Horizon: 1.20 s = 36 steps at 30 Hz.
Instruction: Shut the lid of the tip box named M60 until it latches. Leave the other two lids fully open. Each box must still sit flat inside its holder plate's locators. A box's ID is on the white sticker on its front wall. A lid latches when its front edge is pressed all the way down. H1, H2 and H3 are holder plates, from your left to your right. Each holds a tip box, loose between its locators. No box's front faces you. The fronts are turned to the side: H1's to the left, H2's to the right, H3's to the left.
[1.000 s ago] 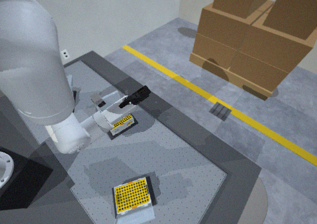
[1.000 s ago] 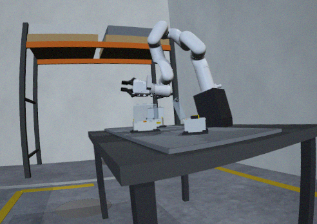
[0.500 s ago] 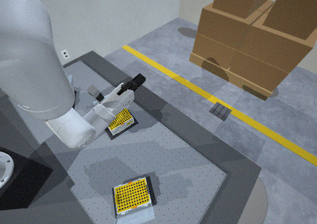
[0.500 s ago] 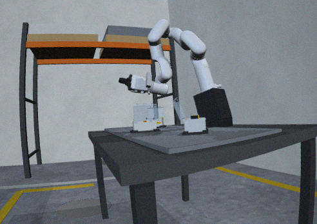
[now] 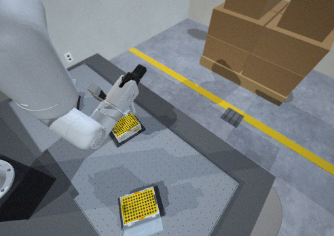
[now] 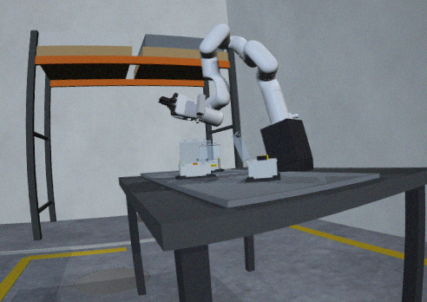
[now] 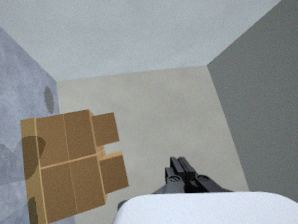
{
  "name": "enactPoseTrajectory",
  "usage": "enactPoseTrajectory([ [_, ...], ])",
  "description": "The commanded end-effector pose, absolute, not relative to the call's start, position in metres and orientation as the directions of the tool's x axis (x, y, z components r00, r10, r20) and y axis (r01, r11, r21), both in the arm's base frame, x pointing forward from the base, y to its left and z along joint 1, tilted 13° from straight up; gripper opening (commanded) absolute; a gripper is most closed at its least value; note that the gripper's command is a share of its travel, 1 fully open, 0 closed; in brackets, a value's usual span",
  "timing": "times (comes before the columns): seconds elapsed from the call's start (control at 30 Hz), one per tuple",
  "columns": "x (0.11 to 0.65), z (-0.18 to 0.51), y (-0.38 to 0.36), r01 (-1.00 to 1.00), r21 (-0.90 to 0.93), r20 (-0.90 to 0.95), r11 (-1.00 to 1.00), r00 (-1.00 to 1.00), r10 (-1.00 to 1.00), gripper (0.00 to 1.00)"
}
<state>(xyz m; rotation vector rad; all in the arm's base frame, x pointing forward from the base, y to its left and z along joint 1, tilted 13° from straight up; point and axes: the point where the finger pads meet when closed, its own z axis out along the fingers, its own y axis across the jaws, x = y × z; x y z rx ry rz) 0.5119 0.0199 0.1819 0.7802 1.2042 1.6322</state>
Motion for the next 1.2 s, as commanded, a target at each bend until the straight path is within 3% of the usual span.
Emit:
enactPoseTrajectory([
  [0.0,0.512,0.189,0.035,-0.321,0.945,-0.071,-0.066,-0.397,0.915,0.00],
  [1.17,0.464,0.221,0.149,-0.611,0.776,-0.590,0.158,-0.612,0.526,0.00],
])
